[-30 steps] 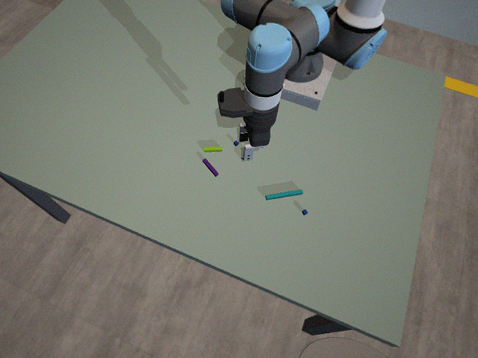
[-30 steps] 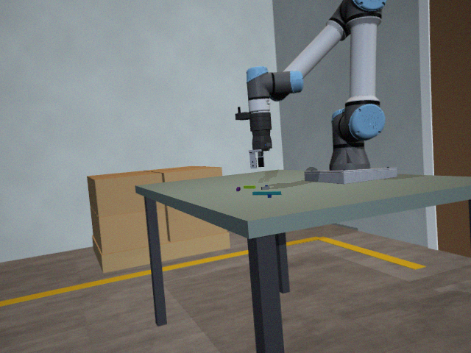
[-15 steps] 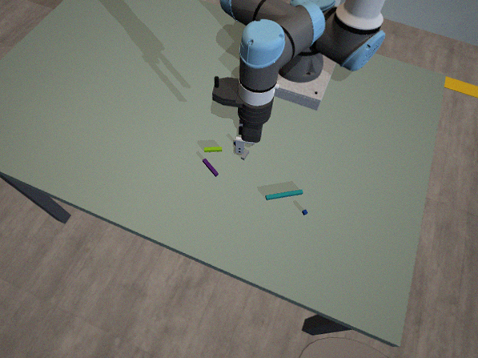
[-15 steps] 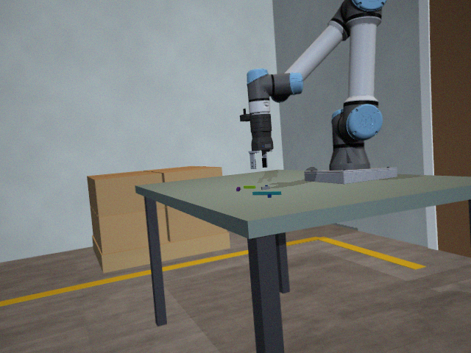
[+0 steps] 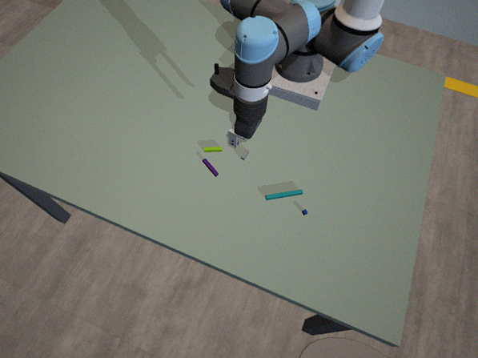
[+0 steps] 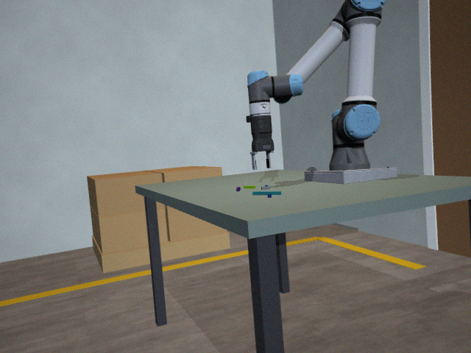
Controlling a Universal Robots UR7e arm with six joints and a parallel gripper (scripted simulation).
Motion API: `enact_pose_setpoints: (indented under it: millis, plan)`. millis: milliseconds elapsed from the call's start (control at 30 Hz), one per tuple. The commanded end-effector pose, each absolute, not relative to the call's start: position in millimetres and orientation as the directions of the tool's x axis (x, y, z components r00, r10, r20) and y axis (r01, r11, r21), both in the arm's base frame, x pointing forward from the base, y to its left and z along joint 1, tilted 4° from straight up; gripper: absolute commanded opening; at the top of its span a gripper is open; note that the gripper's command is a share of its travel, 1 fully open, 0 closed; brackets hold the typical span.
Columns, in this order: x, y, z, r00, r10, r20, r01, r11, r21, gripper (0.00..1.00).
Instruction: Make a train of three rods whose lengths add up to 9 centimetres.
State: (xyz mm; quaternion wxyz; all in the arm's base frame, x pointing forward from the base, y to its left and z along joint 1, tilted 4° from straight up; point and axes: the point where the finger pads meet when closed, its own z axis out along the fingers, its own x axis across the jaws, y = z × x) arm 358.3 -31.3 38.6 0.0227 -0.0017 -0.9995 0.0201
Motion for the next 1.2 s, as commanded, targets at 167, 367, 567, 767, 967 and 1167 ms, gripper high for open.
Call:
enact_pose_setpoints:
  millis: [167, 367, 567, 767, 967, 1167]
  plan:
    - [346, -42, 37, -0.969, 0.243, 0.033, 0.242, 0.969, -0.051, 1.00]
    - [340, -45, 36, -0.938, 0.345, 0.028, 0.343, 0.938, -0.055, 1.00]
    - [337, -47, 35, -0.918, 0.395, 0.025, 0.394, 0.918, -0.056, 1.00]
    - [337, -48, 35, -0.913, 0.408, 0.024, 0.406, 0.912, -0.056, 1.00]
    - [337, -48, 35, -0.912, 0.410, 0.024, 0.408, 0.911, -0.056, 0.54]
    - [337, -48, 35, -0.912, 0.410, 0.024, 0.408, 0.911, -0.056, 0.54]
